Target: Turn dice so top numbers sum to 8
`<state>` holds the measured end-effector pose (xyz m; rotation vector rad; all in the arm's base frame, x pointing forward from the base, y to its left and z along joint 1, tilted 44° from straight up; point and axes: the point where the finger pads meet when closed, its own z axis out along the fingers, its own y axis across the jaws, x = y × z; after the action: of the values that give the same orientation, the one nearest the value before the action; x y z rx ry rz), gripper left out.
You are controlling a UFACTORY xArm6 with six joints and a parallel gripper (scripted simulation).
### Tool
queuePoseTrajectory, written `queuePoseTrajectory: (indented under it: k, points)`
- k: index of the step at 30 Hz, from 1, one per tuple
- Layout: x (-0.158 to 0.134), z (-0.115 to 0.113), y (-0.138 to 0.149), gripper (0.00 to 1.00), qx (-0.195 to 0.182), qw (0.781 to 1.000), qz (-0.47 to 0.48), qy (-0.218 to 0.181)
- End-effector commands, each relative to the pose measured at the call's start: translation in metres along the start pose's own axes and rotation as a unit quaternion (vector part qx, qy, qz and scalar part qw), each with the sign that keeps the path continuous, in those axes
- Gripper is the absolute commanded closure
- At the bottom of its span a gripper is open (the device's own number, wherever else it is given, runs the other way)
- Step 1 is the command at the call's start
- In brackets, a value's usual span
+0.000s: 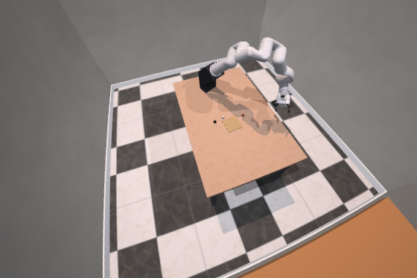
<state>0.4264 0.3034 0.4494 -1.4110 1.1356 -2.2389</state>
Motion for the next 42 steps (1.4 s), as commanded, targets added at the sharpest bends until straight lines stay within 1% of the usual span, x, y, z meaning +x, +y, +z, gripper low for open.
queuePoseTrajectory:
  k: [1,6,11,13,17,20,21,23,25,26,27,28,30,32,34,35,36,37,38,39,40,41,42]
  points:
    - [0.001,0.001,0.000,0.00,-0.002,1.000,-0.001,0.000]
    - [0.001,0.006,0.007,0.00,-0.015,1.000,-0.020,0.000]
    - [0.002,0.019,0.026,0.00,-0.047,0.997,-0.064,-0.003]
    - [0.002,0.019,0.026,0.00,-0.047,0.997,-0.064,-0.003]
    - [0.003,0.034,0.050,0.00,-0.089,0.989,-0.121,-0.011]
    - [0.005,0.047,0.074,0.00,-0.129,0.976,-0.174,-0.023]
    - [0.006,0.047,0.074,0.00,-0.130,0.976,-0.175,-0.023]
    - [0.008,0.056,0.093,0.00,-0.162,0.962,-0.216,-0.036]
    - [0.009,0.061,0.104,0.00,-0.178,0.954,-0.237,-0.043]
    - [0.010,0.064,0.113,0.00,-0.194,0.946,-0.256,-0.052]
    - [0.010,0.065,0.114,0.00,-0.196,0.945,-0.258,-0.053]
    - [0.012,0.069,0.126,0.00,-0.213,0.934,-0.279,-0.063]
    - [0.012,0.069,0.126,0.00,-0.213,0.934,-0.279,-0.063]
    - [0.015,0.076,0.149,0.00,-0.249,0.909,-0.323,-0.089]
    - [0.017,0.078,0.160,0.00,-0.265,0.896,-0.341,-0.102]
    - [0.017,0.079,0.161,0.00,-0.267,0.894,-0.344,-0.104]
    - [0.019,0.081,0.173,0.00,-0.285,0.879,-0.364,-0.120]
    - [0.019,0.081,0.173,0.00,-0.285,0.878,-0.364,-0.120]
    - [0.021,0.083,0.186,0.00,-0.302,0.862,-0.384,-0.139]
    - [0.021,0.083,0.186,0.00,-0.302,0.861,-0.384,-0.139]
    - [0.024,0.085,0.198,0.00,-0.318,0.844,-0.402,-0.158]
    - [0.024,0.085,0.198,0.00,-0.319,0.843,-0.403,-0.159]
    - [0.026,0.086,0.210,0.00,-0.333,0.826,-0.419,-0.178]
